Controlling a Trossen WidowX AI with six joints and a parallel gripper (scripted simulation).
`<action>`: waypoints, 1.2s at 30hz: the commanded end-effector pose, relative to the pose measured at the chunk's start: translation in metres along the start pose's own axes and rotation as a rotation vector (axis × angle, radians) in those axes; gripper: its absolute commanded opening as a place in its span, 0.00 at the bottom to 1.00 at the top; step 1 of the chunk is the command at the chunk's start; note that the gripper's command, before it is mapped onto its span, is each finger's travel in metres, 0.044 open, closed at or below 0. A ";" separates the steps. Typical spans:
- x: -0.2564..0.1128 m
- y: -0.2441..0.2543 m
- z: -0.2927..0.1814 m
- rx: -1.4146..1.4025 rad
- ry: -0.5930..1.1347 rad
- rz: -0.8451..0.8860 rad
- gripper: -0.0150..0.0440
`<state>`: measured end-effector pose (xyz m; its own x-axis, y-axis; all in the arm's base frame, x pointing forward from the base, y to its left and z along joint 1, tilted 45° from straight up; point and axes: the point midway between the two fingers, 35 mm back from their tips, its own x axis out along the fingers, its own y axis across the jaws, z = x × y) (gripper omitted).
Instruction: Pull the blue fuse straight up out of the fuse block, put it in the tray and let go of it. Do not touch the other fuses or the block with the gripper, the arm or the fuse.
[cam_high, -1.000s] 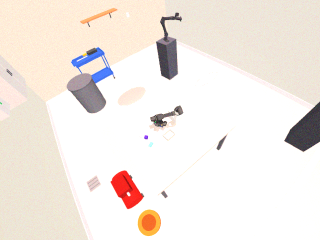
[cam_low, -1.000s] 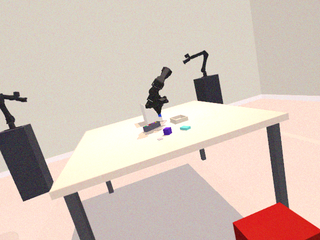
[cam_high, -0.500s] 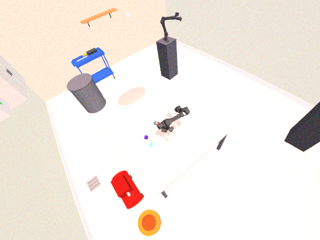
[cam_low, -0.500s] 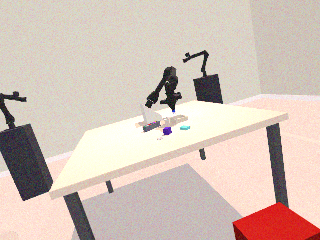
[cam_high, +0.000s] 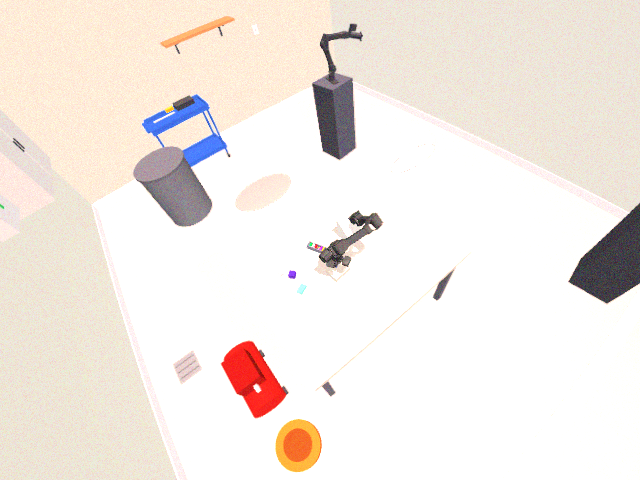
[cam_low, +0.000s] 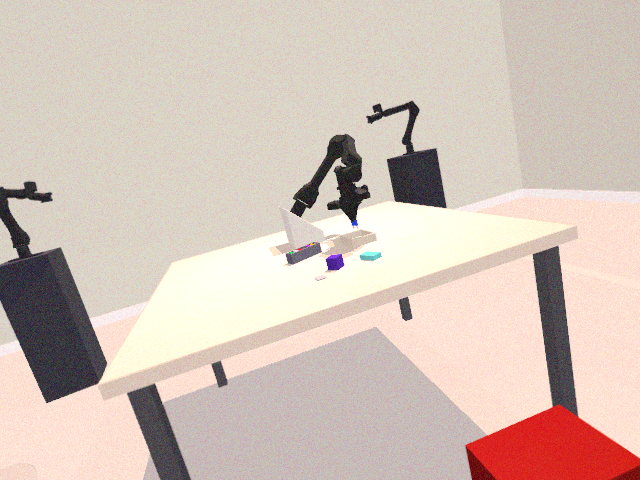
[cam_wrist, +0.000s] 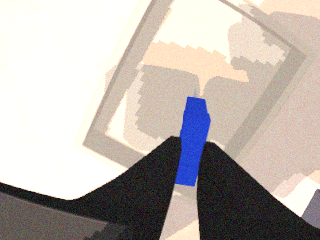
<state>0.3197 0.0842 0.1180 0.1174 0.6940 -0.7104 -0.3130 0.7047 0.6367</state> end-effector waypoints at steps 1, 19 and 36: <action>0.006 0.000 0.000 0.005 -0.001 0.001 0.25; 0.027 0.002 0.000 0.001 -0.001 0.008 0.34; -0.011 0.000 -0.001 0.006 -0.001 0.002 0.81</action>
<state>0.3185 0.0819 0.1175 0.1146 0.6937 -0.7111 -0.3016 0.7063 0.6404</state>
